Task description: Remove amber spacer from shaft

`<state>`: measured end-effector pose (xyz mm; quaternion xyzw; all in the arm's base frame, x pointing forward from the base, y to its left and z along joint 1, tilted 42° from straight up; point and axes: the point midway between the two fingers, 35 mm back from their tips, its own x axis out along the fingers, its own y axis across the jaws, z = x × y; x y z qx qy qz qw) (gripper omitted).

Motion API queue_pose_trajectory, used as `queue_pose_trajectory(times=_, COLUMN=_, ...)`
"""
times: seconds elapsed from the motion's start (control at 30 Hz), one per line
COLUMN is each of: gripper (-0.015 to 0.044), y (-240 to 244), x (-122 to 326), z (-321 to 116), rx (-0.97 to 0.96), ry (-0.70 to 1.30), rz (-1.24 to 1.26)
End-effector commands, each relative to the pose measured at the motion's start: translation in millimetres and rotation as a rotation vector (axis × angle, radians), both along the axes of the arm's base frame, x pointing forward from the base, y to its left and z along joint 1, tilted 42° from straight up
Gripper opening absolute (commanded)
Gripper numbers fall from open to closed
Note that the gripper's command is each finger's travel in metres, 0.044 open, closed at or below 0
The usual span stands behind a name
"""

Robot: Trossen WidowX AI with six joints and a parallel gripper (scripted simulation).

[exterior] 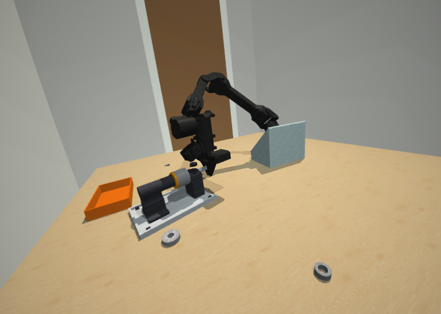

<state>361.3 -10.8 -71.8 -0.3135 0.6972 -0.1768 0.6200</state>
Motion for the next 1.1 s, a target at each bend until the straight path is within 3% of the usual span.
queue_pose_trajectory(times=0.0, gripper=0.0, y=-0.1, x=-1.1, z=0.1, rx=0.0, ry=0.0, rz=-0.003)
queue_pose_trajectory(times=1.07, gripper=0.0, y=-0.4, x=-2.7, z=0.4, rx=0.0, ry=0.0, rz=0.0)
